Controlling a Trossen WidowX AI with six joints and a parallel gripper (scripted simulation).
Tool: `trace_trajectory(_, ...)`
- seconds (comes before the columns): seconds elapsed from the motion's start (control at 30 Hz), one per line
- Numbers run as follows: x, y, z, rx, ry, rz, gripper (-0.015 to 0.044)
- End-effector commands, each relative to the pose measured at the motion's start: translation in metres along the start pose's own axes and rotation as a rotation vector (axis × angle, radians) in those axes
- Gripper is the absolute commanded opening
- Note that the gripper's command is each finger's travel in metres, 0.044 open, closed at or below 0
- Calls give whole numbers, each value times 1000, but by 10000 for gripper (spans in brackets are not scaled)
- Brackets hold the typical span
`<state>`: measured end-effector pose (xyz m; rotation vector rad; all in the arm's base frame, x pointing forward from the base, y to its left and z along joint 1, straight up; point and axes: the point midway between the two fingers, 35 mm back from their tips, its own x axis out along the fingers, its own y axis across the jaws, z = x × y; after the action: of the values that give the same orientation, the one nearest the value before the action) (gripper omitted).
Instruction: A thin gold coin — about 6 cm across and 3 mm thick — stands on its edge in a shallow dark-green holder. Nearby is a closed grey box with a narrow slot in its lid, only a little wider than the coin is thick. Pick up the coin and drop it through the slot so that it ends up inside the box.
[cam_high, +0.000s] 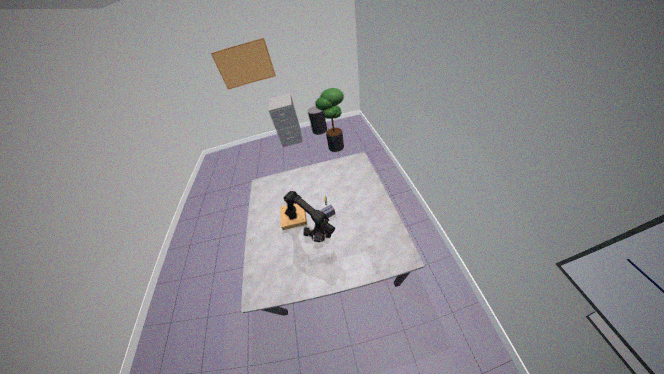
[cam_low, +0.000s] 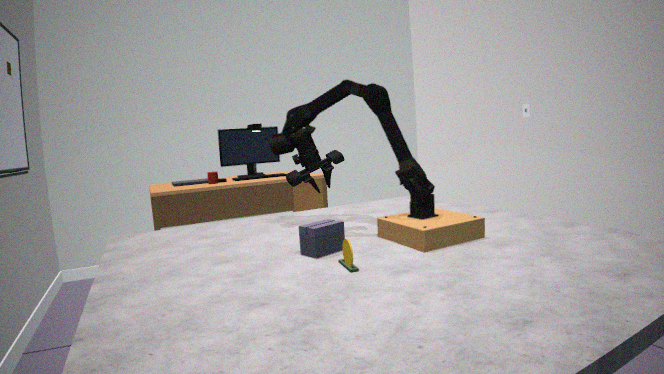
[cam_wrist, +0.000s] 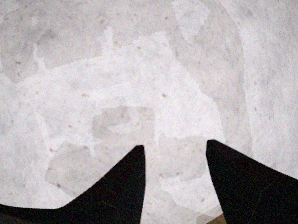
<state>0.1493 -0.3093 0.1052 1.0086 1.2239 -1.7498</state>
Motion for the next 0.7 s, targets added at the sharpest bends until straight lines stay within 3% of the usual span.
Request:
trace_trajectory(0.0, -30, 41, -51, -468, -36, 99, 161)
trace_trajectory(0.37, -80, 87, -175, -1337, -172, 224, 161)
trace_trajectory(0.67, -109, 86, -276, -2089, -321, 314, 161)
